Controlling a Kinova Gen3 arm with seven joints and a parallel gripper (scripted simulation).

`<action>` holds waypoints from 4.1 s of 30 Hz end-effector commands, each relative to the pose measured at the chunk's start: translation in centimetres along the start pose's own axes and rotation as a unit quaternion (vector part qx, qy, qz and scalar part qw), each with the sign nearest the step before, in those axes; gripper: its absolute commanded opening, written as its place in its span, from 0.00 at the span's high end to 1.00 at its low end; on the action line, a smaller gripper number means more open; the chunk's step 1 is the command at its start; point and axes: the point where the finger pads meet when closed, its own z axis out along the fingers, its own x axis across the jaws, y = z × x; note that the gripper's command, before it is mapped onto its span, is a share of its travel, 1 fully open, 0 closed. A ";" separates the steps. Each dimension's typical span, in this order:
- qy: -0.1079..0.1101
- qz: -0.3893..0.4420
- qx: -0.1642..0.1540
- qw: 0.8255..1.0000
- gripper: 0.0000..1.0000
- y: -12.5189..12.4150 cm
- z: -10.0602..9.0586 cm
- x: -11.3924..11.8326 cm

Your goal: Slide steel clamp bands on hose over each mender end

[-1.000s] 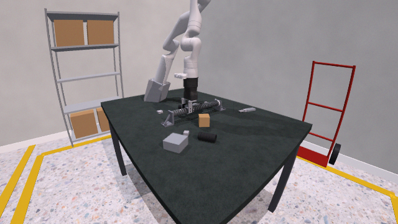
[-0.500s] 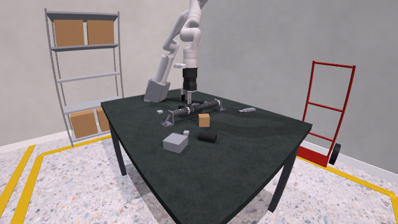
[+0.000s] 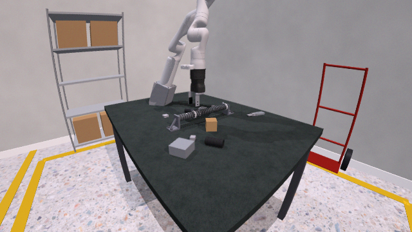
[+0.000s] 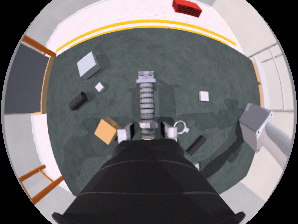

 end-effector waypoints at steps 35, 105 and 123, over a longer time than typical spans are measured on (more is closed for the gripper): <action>-0.001 0.000 0.000 1.000 0.00 8.5 -0.1 -0.1; -0.001 0.000 0.000 1.000 0.14 22.4 -0.1 -0.1; -0.001 0.000 0.000 1.000 0.14 22.4 -0.1 -0.1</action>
